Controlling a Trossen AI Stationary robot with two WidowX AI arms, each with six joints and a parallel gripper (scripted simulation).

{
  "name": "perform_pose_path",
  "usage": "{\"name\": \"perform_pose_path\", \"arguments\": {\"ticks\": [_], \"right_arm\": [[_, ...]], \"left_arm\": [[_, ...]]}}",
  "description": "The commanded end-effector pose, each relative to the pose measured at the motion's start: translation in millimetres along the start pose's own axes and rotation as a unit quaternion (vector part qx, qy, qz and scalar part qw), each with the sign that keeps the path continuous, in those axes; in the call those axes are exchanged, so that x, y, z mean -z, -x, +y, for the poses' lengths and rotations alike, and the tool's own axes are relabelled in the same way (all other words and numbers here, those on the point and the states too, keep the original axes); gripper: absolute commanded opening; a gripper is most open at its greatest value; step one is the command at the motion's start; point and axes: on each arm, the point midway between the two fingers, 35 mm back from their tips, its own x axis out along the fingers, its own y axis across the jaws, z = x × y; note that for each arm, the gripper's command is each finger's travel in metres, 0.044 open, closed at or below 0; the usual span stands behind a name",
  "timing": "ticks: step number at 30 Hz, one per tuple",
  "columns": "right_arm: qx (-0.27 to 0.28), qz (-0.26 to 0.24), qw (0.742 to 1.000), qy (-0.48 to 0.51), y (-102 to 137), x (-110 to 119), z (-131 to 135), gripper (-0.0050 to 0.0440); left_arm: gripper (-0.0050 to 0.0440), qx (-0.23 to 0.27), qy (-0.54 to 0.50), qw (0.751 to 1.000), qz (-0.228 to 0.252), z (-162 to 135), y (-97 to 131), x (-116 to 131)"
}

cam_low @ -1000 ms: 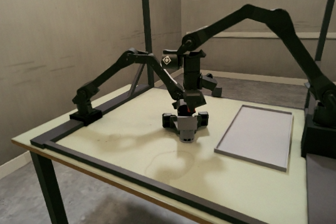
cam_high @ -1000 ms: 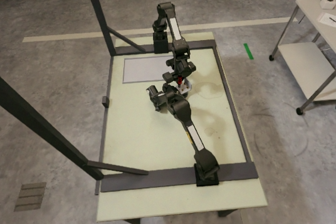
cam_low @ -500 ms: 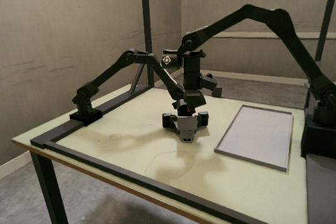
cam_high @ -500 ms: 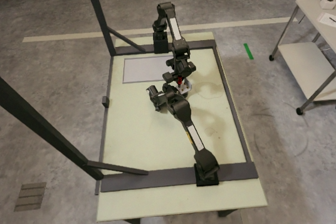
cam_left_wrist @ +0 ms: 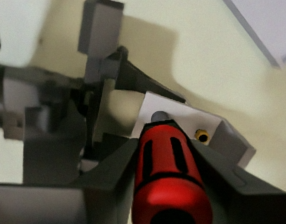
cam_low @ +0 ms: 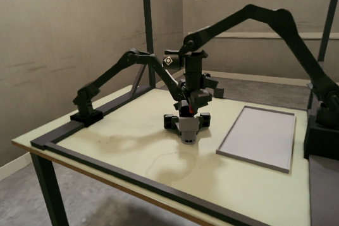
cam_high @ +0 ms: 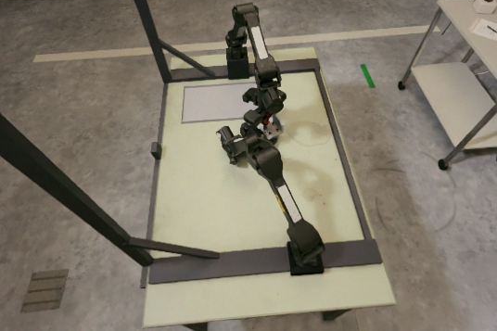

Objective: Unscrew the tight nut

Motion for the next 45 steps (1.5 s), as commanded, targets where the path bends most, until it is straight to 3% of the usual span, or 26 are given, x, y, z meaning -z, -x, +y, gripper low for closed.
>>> {"name": "perform_pose_path", "arguments": {"ticks": [1,6,18,23,35,40,45], "right_arm": [[-0.004,-0.002,1.0,-0.025,2.5,-22.9,5.2,0.0245],[-0.004,-0.002,1.0,-0.025,2.5,-22.9,5.2,0.0245],[-0.004,-0.002,1.0,-0.025,2.5,-22.9,5.2,0.0245],[-0.004,-0.002,1.0,-0.025,2.5,-22.9,5.2,0.0245],[-0.004,-0.002,1.0,-0.025,2.5,-22.9,5.2,0.0245],[-0.004,-0.002,1.0,-0.025,2.5,-22.9,5.2,0.0245],[-0.004,-0.002,1.0,-0.025,2.5,-22.9,5.2,0.0245]], "left_arm": [[0.013,-0.005,0.092,0.996,0.005,1.2,2.8,2.0],[0.013,-0.005,0.092,0.996,0.005,1.3,2.8,2.0],[0.013,-0.006,0.331,0.943,0.004,1.2,3.1,2.2],[0.013,-0.006,0.331,0.943,0.004,1.2,3.1,2.2],[0.013,-0.007,0.552,0.834,0.003,1.1,3.4,2.2],[0.013,-0.007,0.552,0.834,0.003,1.1,3.5,2.2],[0.013,-0.007,0.634,0.773,0.002,1.1,3.7,2.3]]}}
